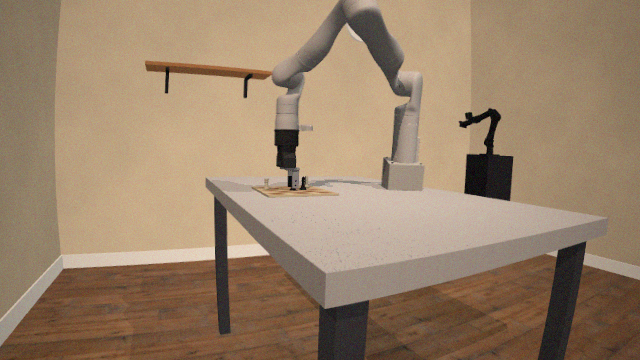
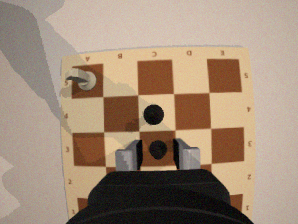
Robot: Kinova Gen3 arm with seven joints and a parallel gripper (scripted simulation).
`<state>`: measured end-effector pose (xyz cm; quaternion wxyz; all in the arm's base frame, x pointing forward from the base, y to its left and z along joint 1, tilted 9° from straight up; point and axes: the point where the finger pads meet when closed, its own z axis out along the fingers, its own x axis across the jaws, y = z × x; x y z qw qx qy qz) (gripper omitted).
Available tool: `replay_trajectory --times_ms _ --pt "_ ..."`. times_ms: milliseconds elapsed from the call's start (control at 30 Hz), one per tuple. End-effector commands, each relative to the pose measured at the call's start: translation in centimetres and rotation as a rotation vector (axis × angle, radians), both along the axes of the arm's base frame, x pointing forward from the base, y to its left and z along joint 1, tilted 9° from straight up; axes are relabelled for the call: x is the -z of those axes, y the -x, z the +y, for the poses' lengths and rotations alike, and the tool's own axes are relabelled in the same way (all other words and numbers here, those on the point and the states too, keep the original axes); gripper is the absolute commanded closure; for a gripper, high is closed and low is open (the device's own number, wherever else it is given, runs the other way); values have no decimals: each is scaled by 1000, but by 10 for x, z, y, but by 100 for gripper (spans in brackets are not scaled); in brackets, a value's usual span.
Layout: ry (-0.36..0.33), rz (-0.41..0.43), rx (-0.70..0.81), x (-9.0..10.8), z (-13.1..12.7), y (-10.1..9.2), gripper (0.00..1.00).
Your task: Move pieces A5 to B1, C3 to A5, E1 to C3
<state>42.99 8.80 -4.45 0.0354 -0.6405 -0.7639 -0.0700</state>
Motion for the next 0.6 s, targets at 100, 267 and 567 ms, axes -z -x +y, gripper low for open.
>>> replay_trajectory --times_ms 100,267,567 --pt "-1 -3 1 -14 -2 -1 32" --pt "-1 -3 1 -33 -5 0 32" --pt "-1 -3 1 -74 -11 2 32"
